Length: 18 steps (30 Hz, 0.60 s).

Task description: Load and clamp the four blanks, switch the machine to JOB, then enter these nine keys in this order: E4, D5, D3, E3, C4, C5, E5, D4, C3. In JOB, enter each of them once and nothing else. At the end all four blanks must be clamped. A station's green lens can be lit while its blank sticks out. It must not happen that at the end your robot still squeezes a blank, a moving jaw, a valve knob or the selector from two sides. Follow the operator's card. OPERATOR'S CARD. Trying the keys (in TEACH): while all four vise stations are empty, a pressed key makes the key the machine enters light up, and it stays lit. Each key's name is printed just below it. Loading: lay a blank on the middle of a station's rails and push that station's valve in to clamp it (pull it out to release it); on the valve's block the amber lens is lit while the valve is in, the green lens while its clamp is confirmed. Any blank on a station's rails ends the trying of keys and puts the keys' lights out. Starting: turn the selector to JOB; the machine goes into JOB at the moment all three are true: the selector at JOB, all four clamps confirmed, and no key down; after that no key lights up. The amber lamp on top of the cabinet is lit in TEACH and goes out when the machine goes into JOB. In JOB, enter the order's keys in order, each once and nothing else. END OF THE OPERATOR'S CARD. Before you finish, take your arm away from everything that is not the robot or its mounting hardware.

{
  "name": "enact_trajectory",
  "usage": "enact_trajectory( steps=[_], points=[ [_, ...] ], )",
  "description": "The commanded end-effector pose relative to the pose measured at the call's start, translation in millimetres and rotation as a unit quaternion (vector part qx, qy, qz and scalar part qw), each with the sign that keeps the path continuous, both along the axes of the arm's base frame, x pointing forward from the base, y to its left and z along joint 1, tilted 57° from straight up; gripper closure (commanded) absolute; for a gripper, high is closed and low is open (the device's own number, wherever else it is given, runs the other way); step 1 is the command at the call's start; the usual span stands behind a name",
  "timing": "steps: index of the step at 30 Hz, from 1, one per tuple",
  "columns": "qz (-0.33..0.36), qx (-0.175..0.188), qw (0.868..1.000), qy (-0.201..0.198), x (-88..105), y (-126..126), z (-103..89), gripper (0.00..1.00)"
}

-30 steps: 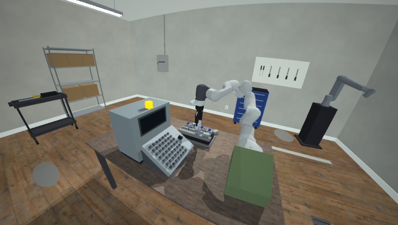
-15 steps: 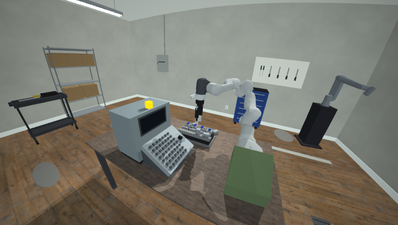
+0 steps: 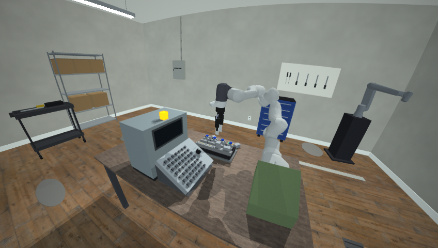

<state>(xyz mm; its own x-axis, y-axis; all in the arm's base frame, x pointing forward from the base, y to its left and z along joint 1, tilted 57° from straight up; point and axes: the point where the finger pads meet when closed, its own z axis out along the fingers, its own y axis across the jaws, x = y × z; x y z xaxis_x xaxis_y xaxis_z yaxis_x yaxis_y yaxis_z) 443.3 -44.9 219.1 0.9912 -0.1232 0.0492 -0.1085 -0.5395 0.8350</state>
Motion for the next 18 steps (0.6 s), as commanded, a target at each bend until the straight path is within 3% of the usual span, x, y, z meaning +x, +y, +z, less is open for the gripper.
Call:
enact_trajectory(
  steps=[1, 2, 18],
  points=[
    [0.0, -0.001, 1.0, 0.007, -2.4, 1.6, 0.1, 0.6],
    [0.0, -0.001, 1.0, 0.007, -2.4, 1.6, 0.1, 1.0],
    [0.0, -0.001, 1.0, 0.007, -2.4, 1.6, 0.1, 1.0]
  ],
)
